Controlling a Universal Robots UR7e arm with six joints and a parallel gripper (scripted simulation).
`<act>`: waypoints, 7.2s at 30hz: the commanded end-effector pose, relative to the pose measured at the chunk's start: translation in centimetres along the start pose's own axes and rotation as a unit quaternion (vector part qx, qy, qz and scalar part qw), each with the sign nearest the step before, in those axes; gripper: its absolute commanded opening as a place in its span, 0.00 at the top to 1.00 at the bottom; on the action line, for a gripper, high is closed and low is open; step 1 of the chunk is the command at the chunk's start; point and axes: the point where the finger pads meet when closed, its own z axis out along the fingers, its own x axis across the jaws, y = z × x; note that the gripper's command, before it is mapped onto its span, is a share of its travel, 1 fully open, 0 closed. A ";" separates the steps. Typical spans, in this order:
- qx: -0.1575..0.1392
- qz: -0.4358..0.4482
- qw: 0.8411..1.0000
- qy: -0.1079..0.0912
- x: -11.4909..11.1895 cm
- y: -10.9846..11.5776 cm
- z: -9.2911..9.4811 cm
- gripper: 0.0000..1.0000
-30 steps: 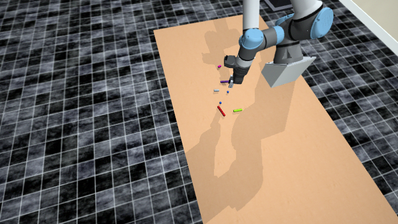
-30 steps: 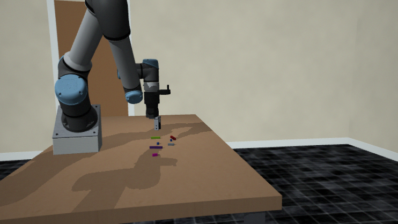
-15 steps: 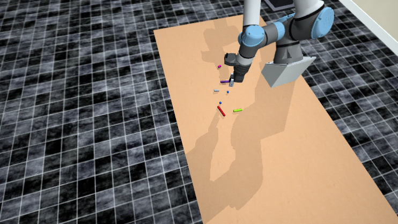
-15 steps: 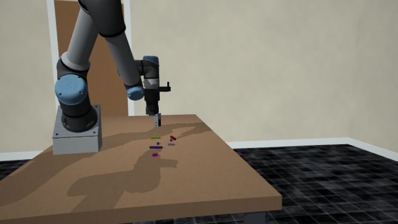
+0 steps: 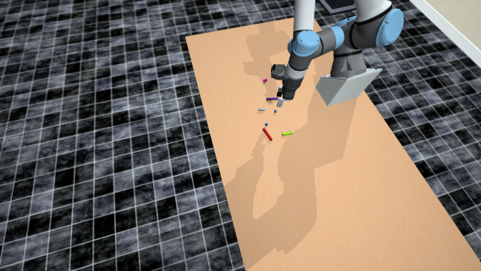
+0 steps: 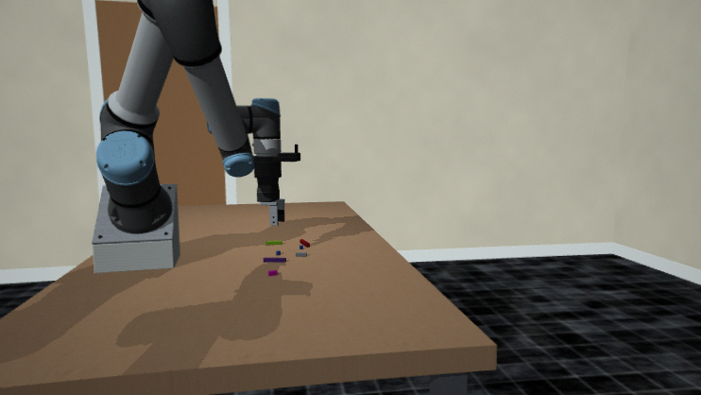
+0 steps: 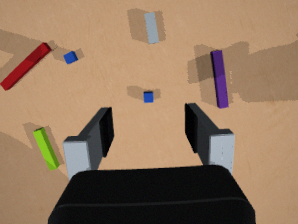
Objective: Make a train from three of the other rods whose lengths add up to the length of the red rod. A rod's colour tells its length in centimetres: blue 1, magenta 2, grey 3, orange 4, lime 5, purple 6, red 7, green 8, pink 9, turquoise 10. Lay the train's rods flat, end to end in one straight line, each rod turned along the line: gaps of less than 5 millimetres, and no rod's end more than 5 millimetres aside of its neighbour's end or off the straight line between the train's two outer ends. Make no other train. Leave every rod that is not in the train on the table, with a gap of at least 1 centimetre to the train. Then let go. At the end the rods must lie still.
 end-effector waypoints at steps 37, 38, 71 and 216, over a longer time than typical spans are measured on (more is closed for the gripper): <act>0.000 0.333 0.943 0.000 -3.6 -3.4 1.0 0.00; 0.000 0.333 0.943 0.000 -3.6 -3.4 1.0 0.00; 0.000 0.570 0.822 -0.001 -7.1 -4.9 2.2 0.46; 0.000 0.570 0.822 0.000 -7.1 -4.9 7.8 0.46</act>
